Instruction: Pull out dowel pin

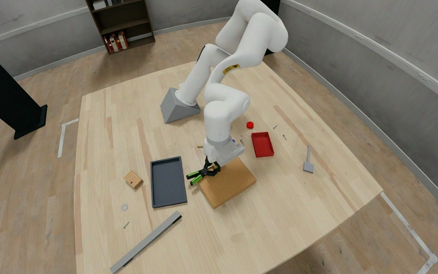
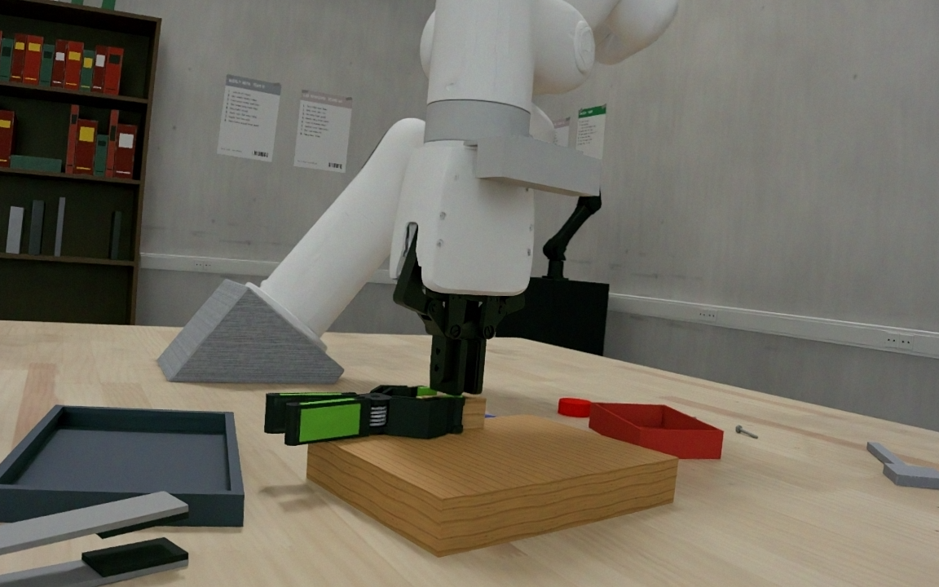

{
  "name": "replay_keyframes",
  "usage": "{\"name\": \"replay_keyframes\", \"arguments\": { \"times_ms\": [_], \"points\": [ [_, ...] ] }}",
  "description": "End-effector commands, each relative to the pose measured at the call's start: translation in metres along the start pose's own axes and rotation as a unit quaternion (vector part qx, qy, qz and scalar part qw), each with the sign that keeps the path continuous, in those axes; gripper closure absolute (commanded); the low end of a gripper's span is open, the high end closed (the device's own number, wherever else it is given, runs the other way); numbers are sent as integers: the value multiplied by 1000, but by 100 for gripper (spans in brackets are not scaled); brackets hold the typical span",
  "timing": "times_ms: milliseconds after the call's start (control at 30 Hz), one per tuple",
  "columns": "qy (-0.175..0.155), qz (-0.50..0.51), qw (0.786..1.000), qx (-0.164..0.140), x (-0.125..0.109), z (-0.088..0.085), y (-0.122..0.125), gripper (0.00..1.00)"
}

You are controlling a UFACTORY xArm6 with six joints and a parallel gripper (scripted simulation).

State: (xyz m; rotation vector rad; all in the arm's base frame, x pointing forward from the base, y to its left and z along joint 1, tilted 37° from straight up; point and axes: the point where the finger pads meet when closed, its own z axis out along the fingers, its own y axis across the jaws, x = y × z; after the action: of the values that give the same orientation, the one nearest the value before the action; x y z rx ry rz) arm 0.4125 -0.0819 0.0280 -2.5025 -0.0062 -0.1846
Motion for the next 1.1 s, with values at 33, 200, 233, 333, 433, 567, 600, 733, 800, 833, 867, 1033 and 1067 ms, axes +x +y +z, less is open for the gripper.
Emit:
{"name": "replay_keyframes", "arguments": {
  "times_ms": [33,200,233,333,433,567,600,733,800,833,867,1033,1067],
  "points": [
    [1,-4,1000,-1,1,-1,0,100],
    [1,-7,1000,-1,1,-1,0,100],
    [1,-7,1000,-1,1,-1,0,100],
    [1,-10,1000,-1,1,-1,0,100],
    [1,-13,1000,-1,1,-1,0,100],
    [1,-17,1000,-1,1,-1,0,100],
    [1,-18,1000,-1,1,-1,0,100],
    [1,-20,1000,-1,1,-1,0,100],
    [1,-22,1000,-1,1,-1,0,100],
    [1,-23,1000,-1,1,-1,0,100],
    [1,-24,1000,-1,1,-1,0,100],
    [1,-30,1000,-1,1,-1,0,100],
    [1,-31,1000,-1,1,-1,0,100]
  ]
}}
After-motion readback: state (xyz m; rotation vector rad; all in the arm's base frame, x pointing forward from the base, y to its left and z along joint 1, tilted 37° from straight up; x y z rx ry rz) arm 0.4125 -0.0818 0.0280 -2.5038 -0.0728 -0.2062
